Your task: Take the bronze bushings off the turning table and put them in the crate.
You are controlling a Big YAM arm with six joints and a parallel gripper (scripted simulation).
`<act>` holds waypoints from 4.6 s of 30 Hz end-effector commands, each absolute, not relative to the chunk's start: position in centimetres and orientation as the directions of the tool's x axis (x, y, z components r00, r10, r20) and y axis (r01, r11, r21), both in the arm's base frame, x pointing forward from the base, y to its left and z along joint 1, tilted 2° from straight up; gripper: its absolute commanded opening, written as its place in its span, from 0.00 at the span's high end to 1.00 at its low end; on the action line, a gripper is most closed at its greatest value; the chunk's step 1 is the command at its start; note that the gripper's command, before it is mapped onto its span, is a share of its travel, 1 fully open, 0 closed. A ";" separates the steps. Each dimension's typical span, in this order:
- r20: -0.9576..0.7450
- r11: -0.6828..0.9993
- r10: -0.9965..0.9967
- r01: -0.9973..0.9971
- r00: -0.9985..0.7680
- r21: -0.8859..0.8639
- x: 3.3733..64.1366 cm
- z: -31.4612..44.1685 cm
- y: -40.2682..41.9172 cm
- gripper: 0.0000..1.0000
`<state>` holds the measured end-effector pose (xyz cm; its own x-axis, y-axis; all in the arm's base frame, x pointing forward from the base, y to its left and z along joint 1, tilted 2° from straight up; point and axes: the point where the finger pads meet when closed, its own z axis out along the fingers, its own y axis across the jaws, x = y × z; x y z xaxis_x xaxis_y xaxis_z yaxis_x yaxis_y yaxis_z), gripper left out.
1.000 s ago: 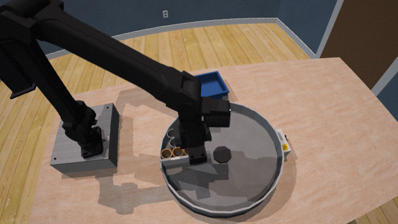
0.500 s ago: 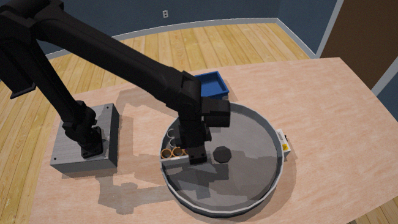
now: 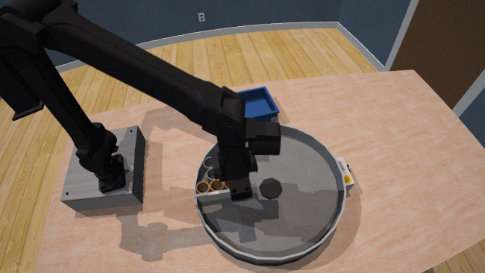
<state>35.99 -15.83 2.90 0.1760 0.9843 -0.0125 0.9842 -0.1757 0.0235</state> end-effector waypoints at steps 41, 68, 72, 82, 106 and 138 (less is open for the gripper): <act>-0.026 -0.172 0.984 0.983 0.174 0.070 38.3 4.4 -17.1 0.86; -0.027 -0.172 0.984 0.982 0.174 0.072 37.8 4.7 -16.9 0.86; -0.027 -0.172 0.984 0.982 0.174 0.072 37.8 4.7 -16.9 0.86; -0.027 -0.172 0.984 0.982 0.174 0.072 37.8 4.7 -16.9 0.86; -0.026 -0.172 0.984 0.983 0.174 0.070 37.1 4.9 -16.5 0.86; -0.021 -0.172 0.985 0.984 0.173 0.047 36.5 3.2 -16.2 0.86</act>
<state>36.00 -15.83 2.90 0.1760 0.9843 -0.0126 0.9841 -0.1757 0.0242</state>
